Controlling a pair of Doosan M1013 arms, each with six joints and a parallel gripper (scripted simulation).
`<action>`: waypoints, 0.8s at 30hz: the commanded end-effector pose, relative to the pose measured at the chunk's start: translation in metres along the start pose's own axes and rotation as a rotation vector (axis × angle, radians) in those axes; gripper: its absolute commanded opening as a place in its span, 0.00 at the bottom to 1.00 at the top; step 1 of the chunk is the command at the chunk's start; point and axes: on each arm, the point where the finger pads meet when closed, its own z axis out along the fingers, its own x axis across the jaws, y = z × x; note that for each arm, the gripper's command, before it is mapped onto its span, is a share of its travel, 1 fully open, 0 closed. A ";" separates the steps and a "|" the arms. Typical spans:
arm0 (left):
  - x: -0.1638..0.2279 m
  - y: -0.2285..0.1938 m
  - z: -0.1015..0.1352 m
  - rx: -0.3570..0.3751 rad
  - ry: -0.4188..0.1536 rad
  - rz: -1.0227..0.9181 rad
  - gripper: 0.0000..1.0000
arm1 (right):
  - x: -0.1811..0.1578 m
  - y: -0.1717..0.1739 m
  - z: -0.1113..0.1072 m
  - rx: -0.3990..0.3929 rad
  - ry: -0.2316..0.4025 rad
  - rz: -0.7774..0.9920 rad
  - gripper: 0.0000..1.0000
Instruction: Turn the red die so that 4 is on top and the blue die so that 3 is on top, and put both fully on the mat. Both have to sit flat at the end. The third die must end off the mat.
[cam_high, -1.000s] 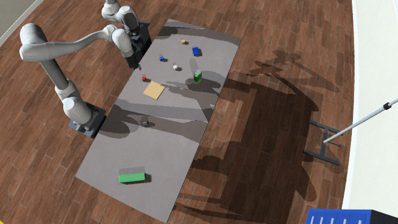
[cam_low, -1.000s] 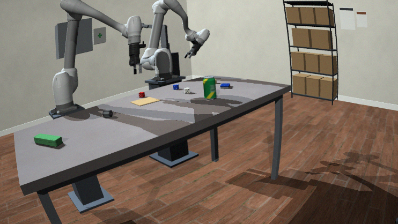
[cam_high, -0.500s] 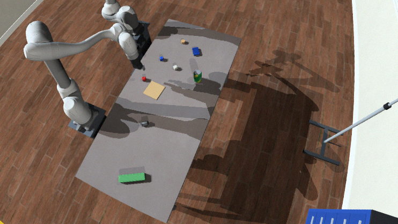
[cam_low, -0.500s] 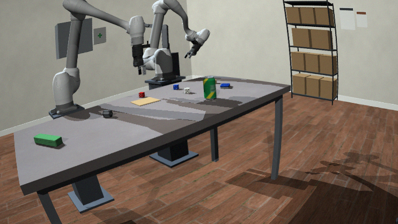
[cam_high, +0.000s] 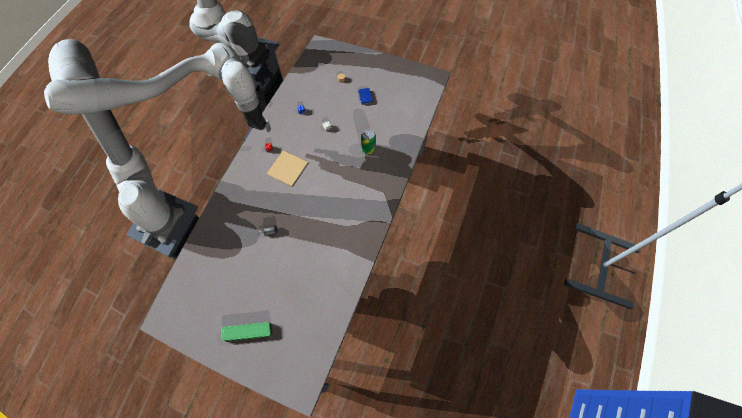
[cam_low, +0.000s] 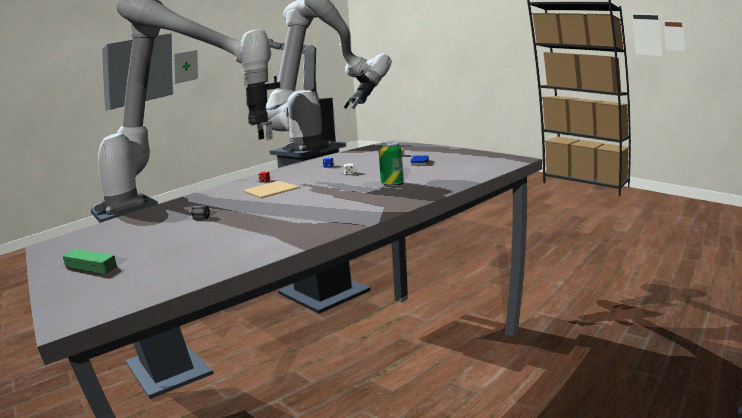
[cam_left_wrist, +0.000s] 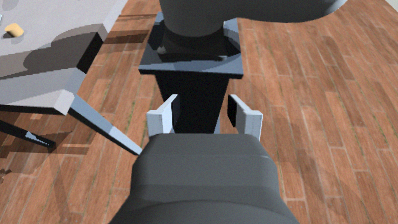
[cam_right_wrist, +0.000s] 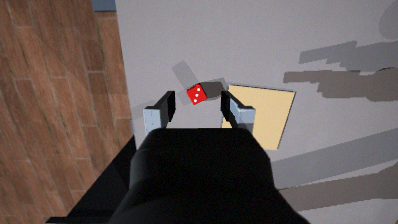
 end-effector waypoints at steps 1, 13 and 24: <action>0.000 0.000 -0.001 -0.001 0.000 0.000 1.00 | 0.000 0.000 0.001 0.000 -0.001 0.000 1.00; 0.000 0.000 -0.001 -0.001 0.000 0.000 1.00 | -0.001 0.001 0.061 -0.003 -0.003 -0.002 1.00; 0.000 0.000 -0.001 -0.001 0.000 0.000 1.00 | -0.001 0.002 0.102 -0.003 -0.003 -0.002 1.00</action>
